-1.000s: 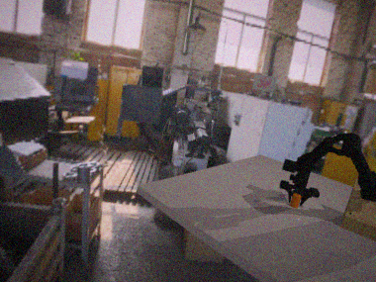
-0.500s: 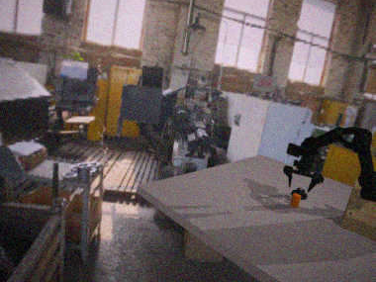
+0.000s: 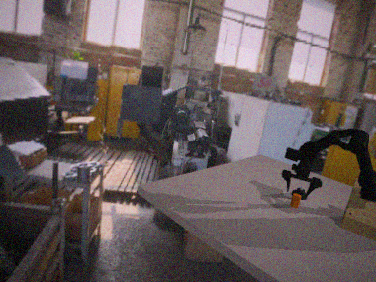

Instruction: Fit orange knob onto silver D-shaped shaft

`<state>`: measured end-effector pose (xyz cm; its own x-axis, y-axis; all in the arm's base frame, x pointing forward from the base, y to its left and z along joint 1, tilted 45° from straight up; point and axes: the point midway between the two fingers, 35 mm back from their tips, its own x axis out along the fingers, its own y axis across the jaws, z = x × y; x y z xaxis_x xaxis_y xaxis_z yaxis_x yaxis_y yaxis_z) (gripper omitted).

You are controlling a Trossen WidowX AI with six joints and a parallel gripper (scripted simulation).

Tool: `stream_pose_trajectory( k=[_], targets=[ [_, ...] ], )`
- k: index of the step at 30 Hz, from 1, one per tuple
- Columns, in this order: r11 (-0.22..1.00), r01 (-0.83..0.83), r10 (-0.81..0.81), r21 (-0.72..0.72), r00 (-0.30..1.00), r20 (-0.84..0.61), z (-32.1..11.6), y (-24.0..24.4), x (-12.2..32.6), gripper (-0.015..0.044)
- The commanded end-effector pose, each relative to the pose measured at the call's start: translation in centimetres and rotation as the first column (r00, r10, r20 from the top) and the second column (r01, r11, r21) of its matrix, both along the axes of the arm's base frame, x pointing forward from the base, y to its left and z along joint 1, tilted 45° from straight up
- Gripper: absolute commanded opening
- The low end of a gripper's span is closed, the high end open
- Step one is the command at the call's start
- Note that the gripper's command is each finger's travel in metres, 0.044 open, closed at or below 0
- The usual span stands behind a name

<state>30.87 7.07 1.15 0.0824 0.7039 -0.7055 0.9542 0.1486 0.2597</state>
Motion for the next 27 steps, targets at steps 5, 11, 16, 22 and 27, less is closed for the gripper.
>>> stream_pose_trajectory(
  k=[5,11,16,22,27],
  targets=[
    [1.0,-0.002,0.002,0.004,1.0,-0.012,-1.1,1.0,-0.1,0.044],
    [1.0,-0.002,0.002,0.004,1.0,-0.012,-1.8,1.7,0.0,0.044],
    [1.0,-0.002,0.002,0.005,1.0,-0.012,-2.3,2.3,0.0,0.044],
    [1.0,-0.002,0.002,0.006,1.0,-0.012,-3.0,3.0,0.1,0.044],
    [1.0,-0.002,0.002,0.008,1.0,-0.012,-3.5,3.6,0.0,0.044]
  ],
)
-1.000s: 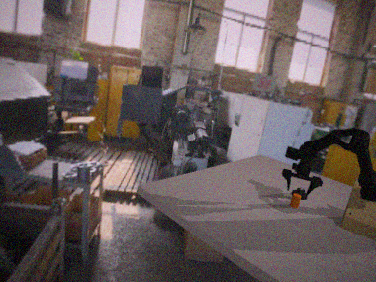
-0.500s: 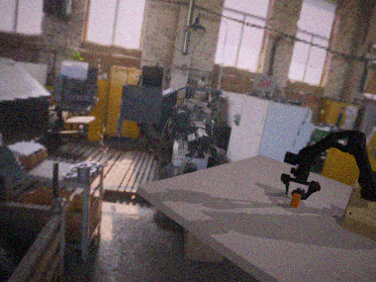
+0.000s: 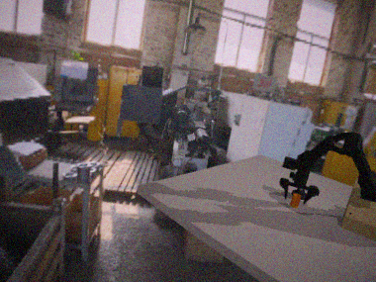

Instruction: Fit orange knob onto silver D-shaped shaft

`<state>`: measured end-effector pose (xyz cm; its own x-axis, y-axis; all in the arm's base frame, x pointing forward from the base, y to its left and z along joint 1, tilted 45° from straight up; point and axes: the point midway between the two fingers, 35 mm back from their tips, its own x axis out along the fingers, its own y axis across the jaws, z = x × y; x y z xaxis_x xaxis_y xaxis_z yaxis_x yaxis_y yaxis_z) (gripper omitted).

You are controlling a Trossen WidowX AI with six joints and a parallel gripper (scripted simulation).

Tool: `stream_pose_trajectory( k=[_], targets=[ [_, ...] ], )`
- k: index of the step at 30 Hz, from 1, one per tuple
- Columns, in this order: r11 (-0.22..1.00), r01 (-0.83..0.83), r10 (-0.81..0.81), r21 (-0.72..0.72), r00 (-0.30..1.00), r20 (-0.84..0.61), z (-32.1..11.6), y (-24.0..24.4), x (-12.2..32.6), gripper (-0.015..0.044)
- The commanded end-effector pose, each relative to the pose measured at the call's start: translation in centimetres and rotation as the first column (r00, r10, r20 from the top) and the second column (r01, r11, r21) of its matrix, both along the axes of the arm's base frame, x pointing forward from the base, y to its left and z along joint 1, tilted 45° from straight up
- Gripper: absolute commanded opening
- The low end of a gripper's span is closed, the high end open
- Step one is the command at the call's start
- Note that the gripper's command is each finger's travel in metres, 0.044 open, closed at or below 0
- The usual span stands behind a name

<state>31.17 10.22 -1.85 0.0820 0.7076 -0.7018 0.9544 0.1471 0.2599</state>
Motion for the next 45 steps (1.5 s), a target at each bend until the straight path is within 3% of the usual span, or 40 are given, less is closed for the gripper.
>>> stream_pose_trajectory(
  k=[1,6,16,22,27,45],
  targets=[
    [1.0,-0.002,0.002,0.003,1.0,-0.012,-0.6,0.6,-0.3,0.044],
    [1.0,-0.002,0.002,0.004,1.0,-0.012,-1.0,1.0,-0.3,0.044],
    [1.0,-0.002,0.002,0.004,1.0,-0.012,-1.0,1.0,-0.3,0.0177],
    [1.0,-0.002,0.002,0.004,1.0,-0.012,-1.0,1.0,-0.3,0.0138],
    [1.0,-0.001,0.001,0.001,1.0,-0.011,-0.5,0.4,-0.2,0.0006],
    [1.0,0.003,-0.003,-0.013,1.0,-0.008,2.9,-3.9,0.3,0.0]
  ],
)
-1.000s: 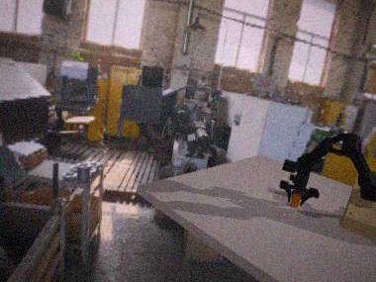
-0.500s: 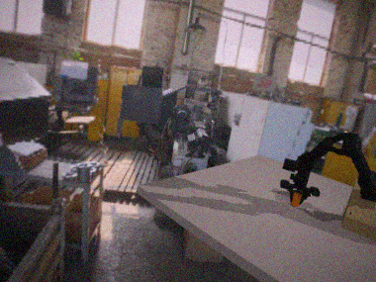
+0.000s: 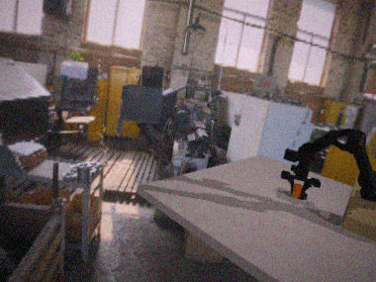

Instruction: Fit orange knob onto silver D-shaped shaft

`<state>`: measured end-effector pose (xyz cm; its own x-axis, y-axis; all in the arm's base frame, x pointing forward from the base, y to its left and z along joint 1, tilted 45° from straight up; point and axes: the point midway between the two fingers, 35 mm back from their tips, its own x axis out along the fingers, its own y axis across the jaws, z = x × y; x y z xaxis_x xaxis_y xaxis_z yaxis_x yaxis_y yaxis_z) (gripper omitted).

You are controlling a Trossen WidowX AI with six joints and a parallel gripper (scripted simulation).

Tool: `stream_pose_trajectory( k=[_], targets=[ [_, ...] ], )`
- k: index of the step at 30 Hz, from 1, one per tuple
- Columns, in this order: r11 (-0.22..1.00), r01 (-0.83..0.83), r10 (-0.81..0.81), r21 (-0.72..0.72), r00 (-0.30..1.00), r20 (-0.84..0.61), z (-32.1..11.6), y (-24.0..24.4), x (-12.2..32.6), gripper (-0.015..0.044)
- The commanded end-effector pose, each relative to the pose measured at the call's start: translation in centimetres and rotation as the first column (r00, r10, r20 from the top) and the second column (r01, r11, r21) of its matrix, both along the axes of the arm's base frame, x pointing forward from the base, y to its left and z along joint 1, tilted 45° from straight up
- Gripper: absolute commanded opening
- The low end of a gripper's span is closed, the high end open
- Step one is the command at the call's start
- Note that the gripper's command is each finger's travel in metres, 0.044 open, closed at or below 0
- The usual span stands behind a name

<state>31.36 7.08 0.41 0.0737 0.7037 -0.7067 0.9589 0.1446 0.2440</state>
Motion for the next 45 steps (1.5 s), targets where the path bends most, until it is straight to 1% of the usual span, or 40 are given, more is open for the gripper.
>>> stream_pose_trajectory(
  k=[1,27,45],
  targets=[
    [1.0,-0.001,0.001,-0.008,1.0,0.008,0.8,-1.0,0.2,0.0],
    [1.0,-0.006,0.006,0.002,1.0,0.005,6.0,-6.6,-0.3,0.0],
    [1.0,-0.005,0.005,-0.004,1.0,0.005,1.3,-9.1,0.4,0.0]
  ],
)
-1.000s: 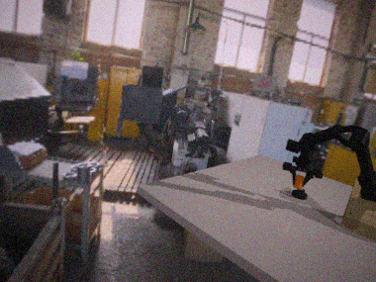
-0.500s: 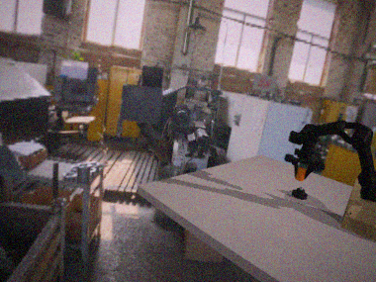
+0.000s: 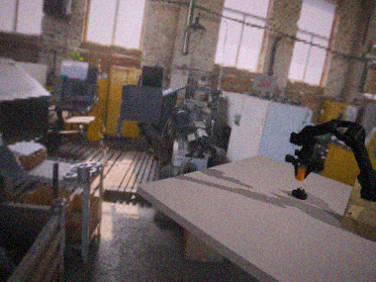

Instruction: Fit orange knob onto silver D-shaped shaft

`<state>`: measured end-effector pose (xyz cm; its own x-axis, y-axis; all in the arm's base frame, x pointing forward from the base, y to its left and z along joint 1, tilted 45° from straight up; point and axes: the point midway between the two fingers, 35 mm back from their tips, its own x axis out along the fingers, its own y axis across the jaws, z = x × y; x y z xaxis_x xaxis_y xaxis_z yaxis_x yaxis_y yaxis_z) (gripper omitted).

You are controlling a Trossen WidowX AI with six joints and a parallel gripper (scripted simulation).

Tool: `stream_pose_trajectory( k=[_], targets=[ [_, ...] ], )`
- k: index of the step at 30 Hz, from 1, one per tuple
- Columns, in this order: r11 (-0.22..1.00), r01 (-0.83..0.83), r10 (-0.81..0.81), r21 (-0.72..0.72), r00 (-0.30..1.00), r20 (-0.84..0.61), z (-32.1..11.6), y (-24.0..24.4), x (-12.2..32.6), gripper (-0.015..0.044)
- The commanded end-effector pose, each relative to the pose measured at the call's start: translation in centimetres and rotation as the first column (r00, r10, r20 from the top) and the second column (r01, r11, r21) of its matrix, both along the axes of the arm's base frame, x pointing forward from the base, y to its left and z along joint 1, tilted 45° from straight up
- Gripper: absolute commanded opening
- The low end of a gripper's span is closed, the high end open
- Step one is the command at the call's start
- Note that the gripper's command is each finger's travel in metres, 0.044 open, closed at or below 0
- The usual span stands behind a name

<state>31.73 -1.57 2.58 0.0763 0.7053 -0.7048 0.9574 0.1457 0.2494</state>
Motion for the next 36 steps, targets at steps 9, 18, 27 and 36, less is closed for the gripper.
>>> stream_pose_trajectory(
  k=[9,18,27,36],
  targets=[
    [1.0,-0.003,0.003,-0.007,1.0,0.0,-3.6,-1.8,0.0,0.0],
    [1.0,-0.003,0.003,-0.007,1.0,0.0,-6.3,-3.0,-0.2,0.0],
    [1.0,-0.004,0.004,-0.006,1.0,0.001,-9.1,-4.1,-0.7,0.0],
    [1.0,-0.003,0.003,-0.005,1.0,0.001,-10.5,-4.4,-1.0,0.0]
  ],
)
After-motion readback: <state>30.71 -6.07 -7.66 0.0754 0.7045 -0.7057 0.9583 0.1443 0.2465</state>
